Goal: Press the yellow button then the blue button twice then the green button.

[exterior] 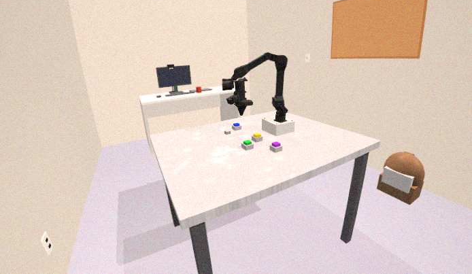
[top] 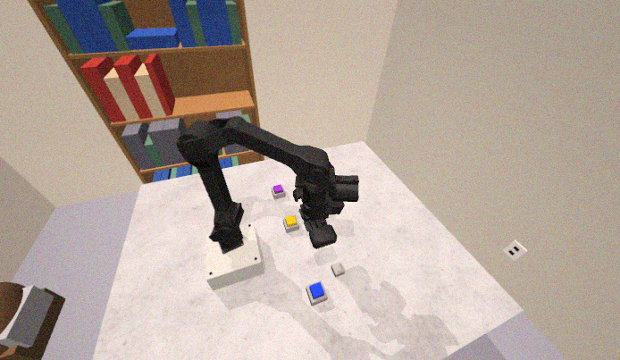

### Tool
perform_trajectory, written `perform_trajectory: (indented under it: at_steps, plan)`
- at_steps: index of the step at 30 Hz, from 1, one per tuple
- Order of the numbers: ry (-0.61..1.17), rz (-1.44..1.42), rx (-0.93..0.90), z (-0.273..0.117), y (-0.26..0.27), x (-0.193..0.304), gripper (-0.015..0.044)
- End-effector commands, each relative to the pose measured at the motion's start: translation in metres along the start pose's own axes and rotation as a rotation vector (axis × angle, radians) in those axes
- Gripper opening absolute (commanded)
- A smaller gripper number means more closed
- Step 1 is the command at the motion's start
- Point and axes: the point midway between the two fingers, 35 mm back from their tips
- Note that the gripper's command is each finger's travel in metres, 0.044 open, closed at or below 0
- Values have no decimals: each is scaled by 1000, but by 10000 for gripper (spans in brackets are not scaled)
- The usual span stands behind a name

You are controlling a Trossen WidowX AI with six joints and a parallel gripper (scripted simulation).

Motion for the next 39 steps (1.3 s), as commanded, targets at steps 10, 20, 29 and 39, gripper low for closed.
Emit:
perform_trajectory:
  at_steps: [10, 20, 29, 39]
  plan:
    - [-1, -6, 33, -1, -132, -3, 20]
    - [-1, -6, 33, 61, -133, -3, 20]
    - [-1, -6, 33, 68, -134, -3, 20]
    - [-1, -6, 33, 84, -134, -3, 20]
Point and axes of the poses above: the point midway between the two fingers, 35 mm back from their tips, its own z axis out along the fingers, its own y axis across the jaws, x = y × z, and after that the axes turned 14 degrees about z, right-handed
